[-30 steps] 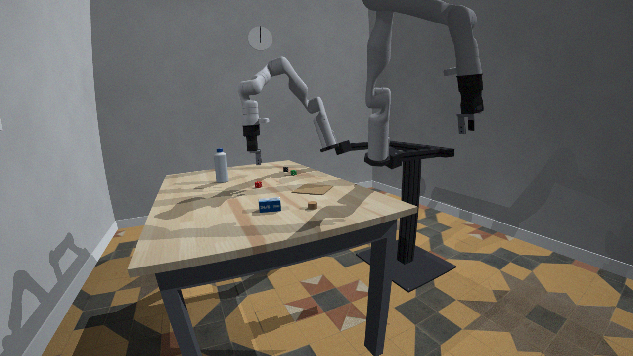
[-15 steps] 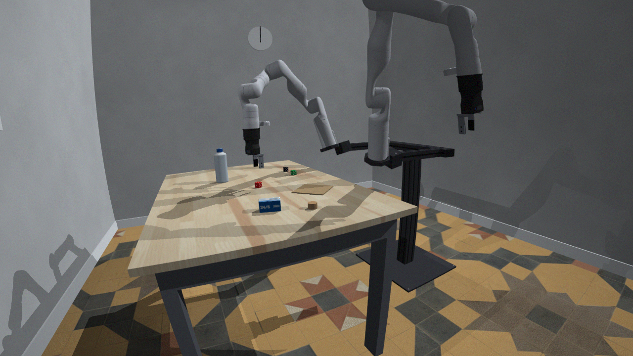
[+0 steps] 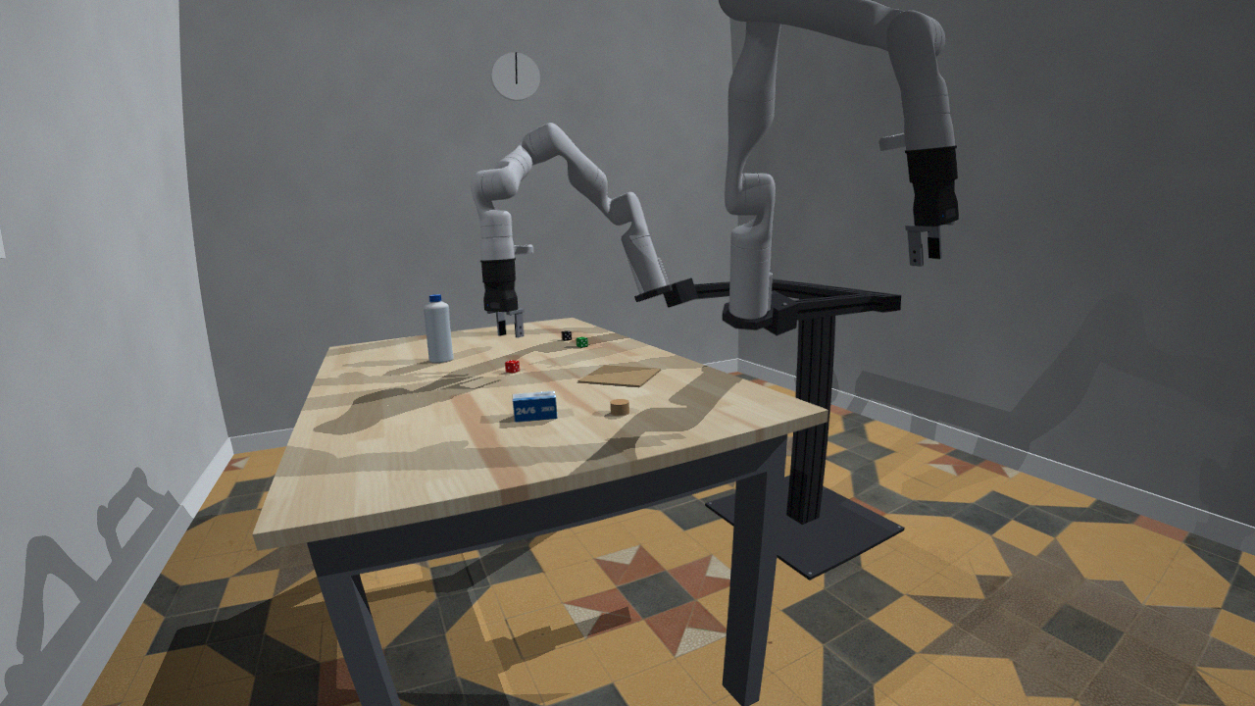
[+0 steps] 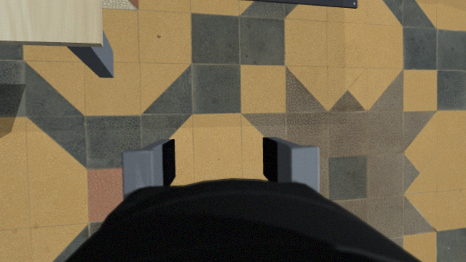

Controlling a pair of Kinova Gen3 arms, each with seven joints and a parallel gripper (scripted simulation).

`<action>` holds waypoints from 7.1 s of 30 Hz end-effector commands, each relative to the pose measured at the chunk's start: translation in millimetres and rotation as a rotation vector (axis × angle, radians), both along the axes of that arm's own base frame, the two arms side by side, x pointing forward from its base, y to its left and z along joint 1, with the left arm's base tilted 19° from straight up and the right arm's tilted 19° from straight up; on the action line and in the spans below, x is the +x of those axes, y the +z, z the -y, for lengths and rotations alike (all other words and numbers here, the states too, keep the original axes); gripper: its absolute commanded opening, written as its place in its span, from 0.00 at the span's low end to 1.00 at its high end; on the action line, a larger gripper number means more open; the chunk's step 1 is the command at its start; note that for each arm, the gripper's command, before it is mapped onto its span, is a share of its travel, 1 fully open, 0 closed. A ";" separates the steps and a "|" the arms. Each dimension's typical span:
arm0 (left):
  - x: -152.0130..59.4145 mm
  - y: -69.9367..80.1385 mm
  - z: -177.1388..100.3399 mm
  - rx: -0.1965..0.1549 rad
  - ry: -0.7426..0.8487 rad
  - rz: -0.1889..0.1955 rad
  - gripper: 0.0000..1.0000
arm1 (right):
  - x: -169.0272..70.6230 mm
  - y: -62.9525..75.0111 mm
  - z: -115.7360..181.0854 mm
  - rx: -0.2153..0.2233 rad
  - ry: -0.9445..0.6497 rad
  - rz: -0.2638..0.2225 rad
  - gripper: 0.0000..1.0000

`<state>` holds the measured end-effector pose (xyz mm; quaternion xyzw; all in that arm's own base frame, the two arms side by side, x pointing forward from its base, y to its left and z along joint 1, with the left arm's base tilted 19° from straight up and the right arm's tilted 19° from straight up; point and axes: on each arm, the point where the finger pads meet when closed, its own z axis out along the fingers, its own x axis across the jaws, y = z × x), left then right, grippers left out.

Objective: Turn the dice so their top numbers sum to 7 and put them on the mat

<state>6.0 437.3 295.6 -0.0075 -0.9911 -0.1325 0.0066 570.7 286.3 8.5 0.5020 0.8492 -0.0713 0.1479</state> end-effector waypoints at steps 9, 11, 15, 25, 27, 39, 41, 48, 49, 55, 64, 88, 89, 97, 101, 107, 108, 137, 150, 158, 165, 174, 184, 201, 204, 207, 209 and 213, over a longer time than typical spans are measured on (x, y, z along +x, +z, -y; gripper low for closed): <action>-0.2 0.7 -0.2 0.002 0.000 0.000 1.00 | 1.8 0.3 -0.7 -0.006 0.049 -0.012 1.00; -0.2 0.7 -0.2 0.002 0.000 0.000 1.00 | 1.8 0.3 -0.7 -0.006 0.049 -0.012 1.00; -0.2 0.7 -0.2 0.002 0.000 0.000 1.00 | 1.8 0.3 -0.7 -0.006 0.049 -0.012 0.79; -0.2 0.7 -0.2 0.002 0.000 0.000 1.00 | 1.9 0.2 -0.6 -0.006 0.049 -0.012 0.79; -0.2 0.7 -0.2 0.002 0.000 0.000 1.00 | 1.9 0.2 -0.6 -0.006 0.049 -0.012 0.79; -0.2 0.7 -0.2 0.002 0.000 0.000 1.00 | 2.9 -5.2 0.9 -0.007 0.050 -0.013 0.79; -0.2 0.7 -0.2 0.002 0.000 0.000 1.00 | 3.3 -6.9 1.4 -0.007 0.050 -0.013 0.79; -0.2 0.7 -0.2 0.002 0.000 0.000 1.00 | 4.4 -12.4 3.0 -0.007 0.050 -0.013 0.79; -0.2 0.7 -0.2 0.002 0.000 0.000 1.00 | 4.7 -13.7 3.4 -0.007 0.050 -0.013 0.79; -0.2 0.7 -0.2 0.002 0.000 0.000 1.00 | 6.4 -22.2 5.9 -0.007 0.050 -0.013 0.79; -0.2 0.7 -0.2 0.002 0.000 0.000 1.00 | 8.5 -32.6 8.9 -0.007 0.050 -0.013 0.79; -0.2 0.7 -0.2 0.002 0.000 0.000 1.00 | 11.7 -48.8 13.6 -0.007 0.050 -0.013 0.79; -0.2 0.7 -0.2 0.002 0.000 0.000 1.00 | 11.7 -48.9 13.6 -0.007 0.050 -0.013 0.79; -0.2 0.7 -0.2 0.002 0.000 0.000 1.00 | 11.7 -48.9 13.6 -0.007 0.050 -0.013 0.79; -0.2 0.7 -0.2 0.002 0.000 0.000 1.00 | 11.9 -48.9 13.5 -0.007 0.050 -0.013 0.79; -0.2 0.7 -0.2 0.002 0.000 0.000 1.00 | 12.5 -48.9 13.0 -0.007 0.050 -0.013 0.79; -0.2 0.7 -0.2 0.002 0.000 0.000 1.00 | 12.5 -48.9 13.0 -0.007 0.050 -0.013 0.79; -0.2 0.7 -0.2 0.002 0.000 0.000 1.00 | 16.1 -67.5 18.2 -0.007 0.050 -0.013 0.79; -0.2 0.7 -0.2 0.002 0.000 0.000 1.00 | 17.8 -76.3 20.7 -0.007 0.050 -0.013 0.79; -0.2 0.7 -0.2 0.002 0.000 0.000 1.00 | 17.8 -76.3 20.7 -0.007 0.050 -0.013 0.79; -0.2 0.7 -0.2 0.002 0.000 0.000 1.00 | 17.8 -76.3 20.7 -0.007 0.050 -0.013 0.79; -0.2 0.7 -0.2 0.002 0.000 0.000 1.00 | 17.8 -76.3 20.7 -0.007 0.050 -0.013 0.49; -0.2 0.7 -0.2 0.002 0.000 0.000 1.00 | 17.8 -76.3 20.7 -0.007 0.050 -0.013 0.49; -0.2 0.7 -0.2 0.002 0.000 0.000 1.00 | 17.8 -76.3 20.7 -0.007 0.050 -0.013 0.49; -0.2 0.7 -0.2 0.002 0.000 0.000 1.00 | 17.7 -75.8 20.6 -0.007 0.050 -0.013 0.49; -0.2 0.7 -0.2 0.002 0.000 0.000 1.00 | 16.5 -69.4 18.8 -0.007 0.050 -0.013 0.49; -0.2 0.7 -0.2 0.002 0.000 0.000 1.00 | 14.7 -59.8 16.1 -0.007 0.050 -0.013 0.49; -0.2 0.7 -0.2 0.002 0.000 0.000 1.00 | 10.9 -40.0 10.4 -0.007 0.050 -0.013 0.49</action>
